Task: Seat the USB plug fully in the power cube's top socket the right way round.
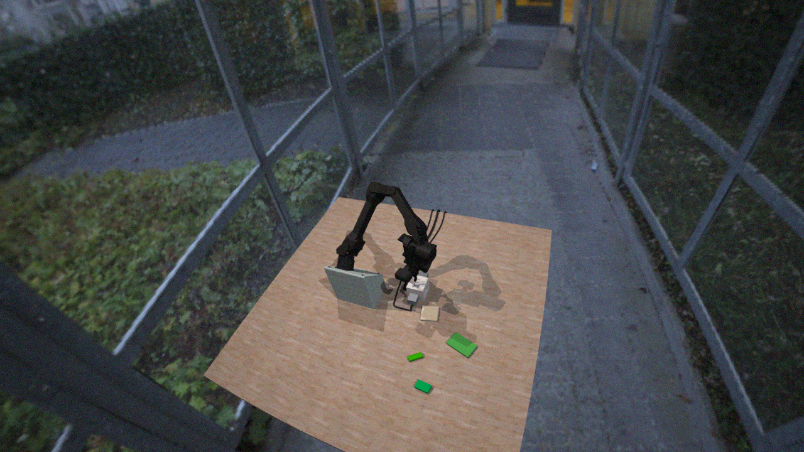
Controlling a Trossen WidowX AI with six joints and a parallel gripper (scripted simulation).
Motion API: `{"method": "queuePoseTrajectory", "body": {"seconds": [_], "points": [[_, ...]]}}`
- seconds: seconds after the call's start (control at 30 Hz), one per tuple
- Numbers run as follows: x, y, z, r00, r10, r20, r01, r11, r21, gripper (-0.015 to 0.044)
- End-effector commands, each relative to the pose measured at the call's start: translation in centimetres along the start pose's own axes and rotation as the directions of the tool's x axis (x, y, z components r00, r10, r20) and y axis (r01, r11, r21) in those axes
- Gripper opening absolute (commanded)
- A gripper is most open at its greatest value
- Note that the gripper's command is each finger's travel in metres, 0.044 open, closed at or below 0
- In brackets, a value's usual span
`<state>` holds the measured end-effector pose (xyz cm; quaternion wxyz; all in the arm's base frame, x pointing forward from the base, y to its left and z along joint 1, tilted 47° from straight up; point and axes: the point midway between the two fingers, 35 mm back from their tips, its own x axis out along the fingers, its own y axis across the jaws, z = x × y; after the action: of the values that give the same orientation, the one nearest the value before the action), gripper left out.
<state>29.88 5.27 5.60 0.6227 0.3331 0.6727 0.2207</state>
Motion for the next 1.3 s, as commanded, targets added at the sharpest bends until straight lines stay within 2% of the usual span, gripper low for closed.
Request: {"method": "queuePoseTrajectory", "body": {"seconds": [0.0, 0.6, 1.27], "points": [[0.03, -0.01, 0.02, 1.0, 0.0, 0.001, 0.0, 0.995, 0.096, 0.0], [0.03, -0.01, 0.02, 1.0, 0.0, 0.001, 0.0, 0.843, 0.537, 0.0], [0.03, -0.01, 0.01, 1.0, 0.0, 0.001, 0.0, 0.462, 0.887, 0.0]]}}
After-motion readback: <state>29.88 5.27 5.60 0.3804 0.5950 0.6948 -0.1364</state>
